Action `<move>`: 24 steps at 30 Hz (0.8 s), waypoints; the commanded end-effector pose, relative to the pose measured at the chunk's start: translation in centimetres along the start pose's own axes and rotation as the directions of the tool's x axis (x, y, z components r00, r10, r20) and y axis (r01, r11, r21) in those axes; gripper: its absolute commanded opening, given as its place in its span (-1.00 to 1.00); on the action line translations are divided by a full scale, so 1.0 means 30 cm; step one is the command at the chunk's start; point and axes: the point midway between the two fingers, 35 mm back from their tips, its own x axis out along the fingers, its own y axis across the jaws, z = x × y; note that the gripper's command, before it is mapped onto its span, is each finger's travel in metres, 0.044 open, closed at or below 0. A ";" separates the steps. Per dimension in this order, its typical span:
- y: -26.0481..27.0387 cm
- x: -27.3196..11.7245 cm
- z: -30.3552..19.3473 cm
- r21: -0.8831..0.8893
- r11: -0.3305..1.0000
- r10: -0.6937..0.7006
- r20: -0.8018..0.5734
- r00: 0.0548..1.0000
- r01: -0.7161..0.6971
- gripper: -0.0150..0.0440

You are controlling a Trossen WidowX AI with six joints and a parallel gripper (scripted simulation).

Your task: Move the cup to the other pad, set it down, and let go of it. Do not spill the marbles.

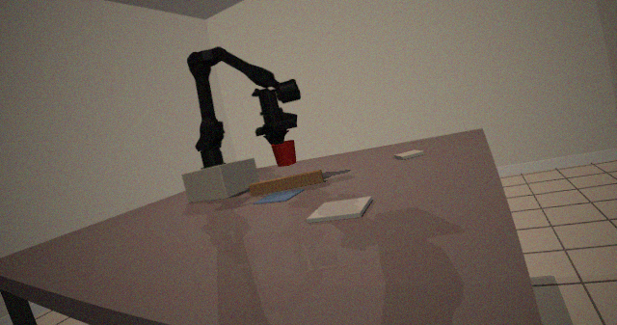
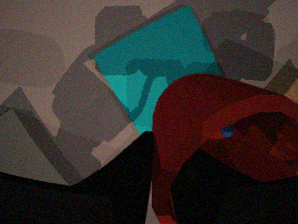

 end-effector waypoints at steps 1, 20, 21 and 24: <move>0.023 -0.005 0.016 0.004 1.000 0.001 0.005 1.000 -0.001 -0.49; 0.061 0.037 0.046 0.004 1.000 0.002 0.005 1.000 -0.002 -0.49; 0.061 0.042 0.047 0.004 1.000 0.002 0.005 1.000 -0.002 -0.49; 0.061 0.057 0.048 0.004 1.000 0.002 0.005 1.000 -0.002 -0.49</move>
